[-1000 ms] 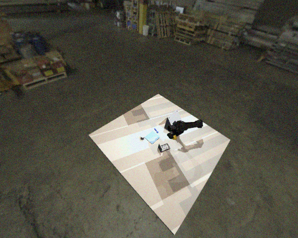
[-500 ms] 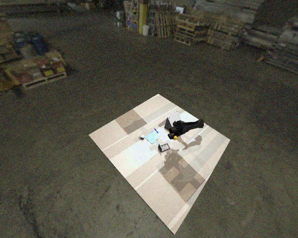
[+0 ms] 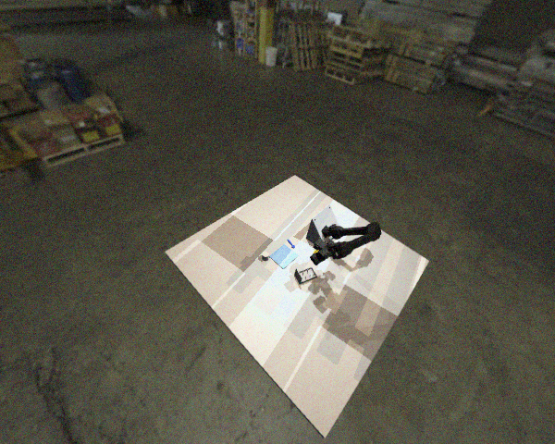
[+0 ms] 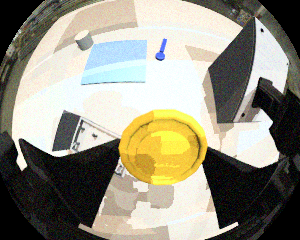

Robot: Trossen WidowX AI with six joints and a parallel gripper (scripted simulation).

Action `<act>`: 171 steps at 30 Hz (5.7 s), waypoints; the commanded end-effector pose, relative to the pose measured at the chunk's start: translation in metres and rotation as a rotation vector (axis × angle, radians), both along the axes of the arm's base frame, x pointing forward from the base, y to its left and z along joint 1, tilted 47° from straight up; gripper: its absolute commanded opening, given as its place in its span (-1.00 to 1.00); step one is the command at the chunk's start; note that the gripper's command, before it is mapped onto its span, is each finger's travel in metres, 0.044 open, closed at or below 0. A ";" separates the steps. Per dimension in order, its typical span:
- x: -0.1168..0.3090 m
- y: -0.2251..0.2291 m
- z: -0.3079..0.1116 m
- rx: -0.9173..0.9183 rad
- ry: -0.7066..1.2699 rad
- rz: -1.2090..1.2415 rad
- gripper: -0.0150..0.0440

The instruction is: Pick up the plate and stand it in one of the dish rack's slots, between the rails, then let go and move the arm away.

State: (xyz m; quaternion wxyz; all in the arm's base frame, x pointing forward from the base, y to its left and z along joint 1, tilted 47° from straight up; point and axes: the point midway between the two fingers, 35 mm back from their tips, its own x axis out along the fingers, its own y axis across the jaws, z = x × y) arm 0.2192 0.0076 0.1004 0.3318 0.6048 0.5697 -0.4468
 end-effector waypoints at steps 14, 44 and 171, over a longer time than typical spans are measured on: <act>0.007 0.007 -0.040 -0.346 -0.152 0.246 -0.49; 0.032 0.032 -0.054 -0.877 -0.621 0.446 -0.49; 0.051 0.032 0.001 -1.132 -1.174 0.284 0.86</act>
